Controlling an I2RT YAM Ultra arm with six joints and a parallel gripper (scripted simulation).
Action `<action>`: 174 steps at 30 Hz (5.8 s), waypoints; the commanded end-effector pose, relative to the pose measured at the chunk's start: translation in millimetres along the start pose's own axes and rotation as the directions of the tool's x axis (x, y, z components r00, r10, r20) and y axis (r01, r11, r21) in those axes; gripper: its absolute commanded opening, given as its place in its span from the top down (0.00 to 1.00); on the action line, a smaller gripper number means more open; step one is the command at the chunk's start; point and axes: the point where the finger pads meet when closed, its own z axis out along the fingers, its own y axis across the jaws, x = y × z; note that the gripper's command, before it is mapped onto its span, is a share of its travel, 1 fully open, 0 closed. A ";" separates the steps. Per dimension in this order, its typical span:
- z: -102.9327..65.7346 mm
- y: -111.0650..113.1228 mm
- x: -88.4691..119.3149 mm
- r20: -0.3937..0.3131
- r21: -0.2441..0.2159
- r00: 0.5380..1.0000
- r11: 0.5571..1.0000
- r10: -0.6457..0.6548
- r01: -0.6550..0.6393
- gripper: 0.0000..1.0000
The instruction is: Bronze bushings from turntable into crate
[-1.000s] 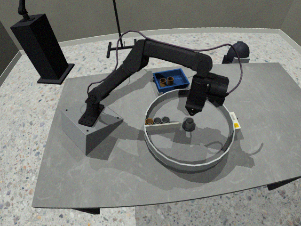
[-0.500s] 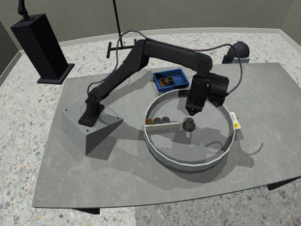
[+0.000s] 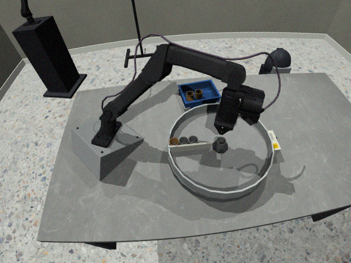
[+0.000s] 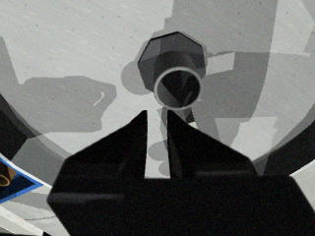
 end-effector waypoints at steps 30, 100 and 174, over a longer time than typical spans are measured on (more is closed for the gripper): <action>-5.3 -45.0 170.0 0.057 0.003 0.998 1.000 -0.009 0.008 0.85; -11.3 -50.3 160.3 0.073 0.011 0.997 1.000 -0.013 0.012 0.85; -7.4 -52.4 158.9 0.058 0.006 0.998 1.000 -0.003 0.002 0.85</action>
